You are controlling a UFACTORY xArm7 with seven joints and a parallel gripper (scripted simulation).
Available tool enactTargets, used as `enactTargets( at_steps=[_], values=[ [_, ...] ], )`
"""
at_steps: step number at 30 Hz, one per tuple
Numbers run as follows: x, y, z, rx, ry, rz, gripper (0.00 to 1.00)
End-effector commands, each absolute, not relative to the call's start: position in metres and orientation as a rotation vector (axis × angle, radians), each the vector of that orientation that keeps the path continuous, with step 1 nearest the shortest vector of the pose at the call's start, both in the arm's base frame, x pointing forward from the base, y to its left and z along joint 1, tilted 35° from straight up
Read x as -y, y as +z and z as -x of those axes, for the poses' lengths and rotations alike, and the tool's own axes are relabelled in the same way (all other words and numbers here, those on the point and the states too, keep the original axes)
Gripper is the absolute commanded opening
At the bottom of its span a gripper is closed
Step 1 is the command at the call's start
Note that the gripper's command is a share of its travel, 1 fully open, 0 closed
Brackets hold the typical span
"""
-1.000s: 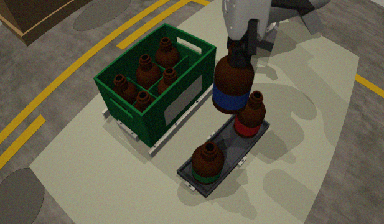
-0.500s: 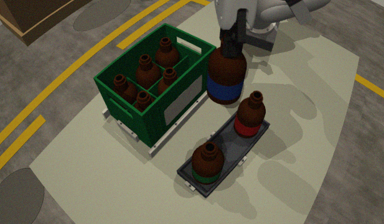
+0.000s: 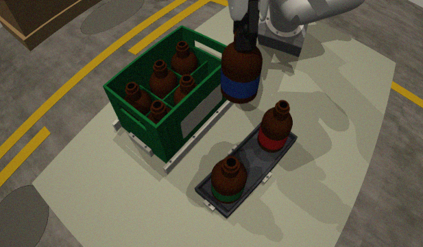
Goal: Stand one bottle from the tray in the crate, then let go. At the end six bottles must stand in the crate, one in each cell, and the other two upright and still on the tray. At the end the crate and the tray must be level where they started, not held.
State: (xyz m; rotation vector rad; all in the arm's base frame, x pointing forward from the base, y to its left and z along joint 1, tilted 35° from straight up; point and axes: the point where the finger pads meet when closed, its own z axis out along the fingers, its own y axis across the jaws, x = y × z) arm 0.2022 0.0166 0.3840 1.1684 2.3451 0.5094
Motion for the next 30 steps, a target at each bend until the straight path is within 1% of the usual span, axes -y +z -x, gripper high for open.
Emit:
enactTargets(
  at_steps=[1,30],
  values=[
    [-0.005,0.380,-0.197,-2.342,0.510,-1.166,0.00],
    [0.044,0.358,-0.174,-2.342,0.510,-1.166,0.00]
  ],
)
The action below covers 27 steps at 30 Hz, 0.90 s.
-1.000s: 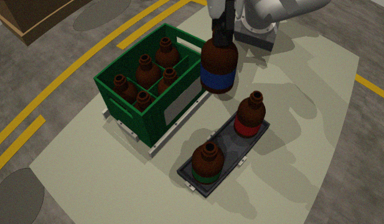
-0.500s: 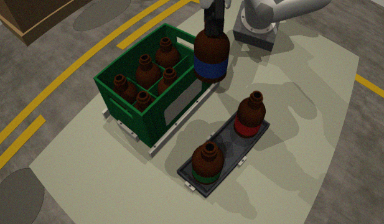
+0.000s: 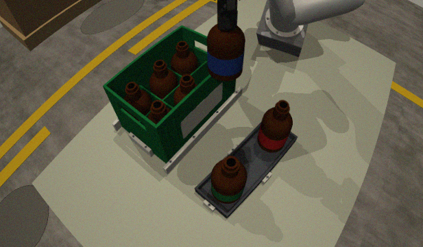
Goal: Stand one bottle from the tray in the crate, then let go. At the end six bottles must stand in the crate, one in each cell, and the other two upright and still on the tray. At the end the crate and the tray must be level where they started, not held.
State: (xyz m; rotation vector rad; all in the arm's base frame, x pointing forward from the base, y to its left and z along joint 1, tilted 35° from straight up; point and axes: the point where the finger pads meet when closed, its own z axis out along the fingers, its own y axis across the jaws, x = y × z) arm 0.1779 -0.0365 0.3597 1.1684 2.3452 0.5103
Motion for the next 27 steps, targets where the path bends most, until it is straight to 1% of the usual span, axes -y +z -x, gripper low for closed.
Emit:
enactTargets(
  at_steps=[1,27],
  values=[
    [0.046,0.357,-0.173,-2.342,0.510,-1.166,0.00],
    [0.081,0.341,-0.158,-2.342,0.510,-1.166,0.00]
  ],
)
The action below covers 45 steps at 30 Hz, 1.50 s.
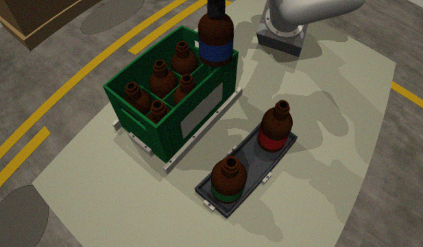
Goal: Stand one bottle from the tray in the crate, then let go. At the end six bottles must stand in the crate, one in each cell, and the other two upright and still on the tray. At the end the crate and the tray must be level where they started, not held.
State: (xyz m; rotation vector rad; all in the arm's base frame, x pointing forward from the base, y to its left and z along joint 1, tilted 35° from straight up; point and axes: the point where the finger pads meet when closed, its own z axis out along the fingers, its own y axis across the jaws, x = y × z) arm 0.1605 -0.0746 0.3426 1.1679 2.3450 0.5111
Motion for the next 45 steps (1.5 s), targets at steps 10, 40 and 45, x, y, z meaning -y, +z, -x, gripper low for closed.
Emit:
enactTargets(
  at_steps=[10,40,45],
  values=[
    [0.089,0.338,-0.154,-2.342,0.510,-1.166,0.00],
    [0.100,0.333,-0.149,-2.342,0.510,-1.166,0.00],
    [0.100,0.333,-0.149,-2.342,0.510,-1.166,0.00]
  ],
)
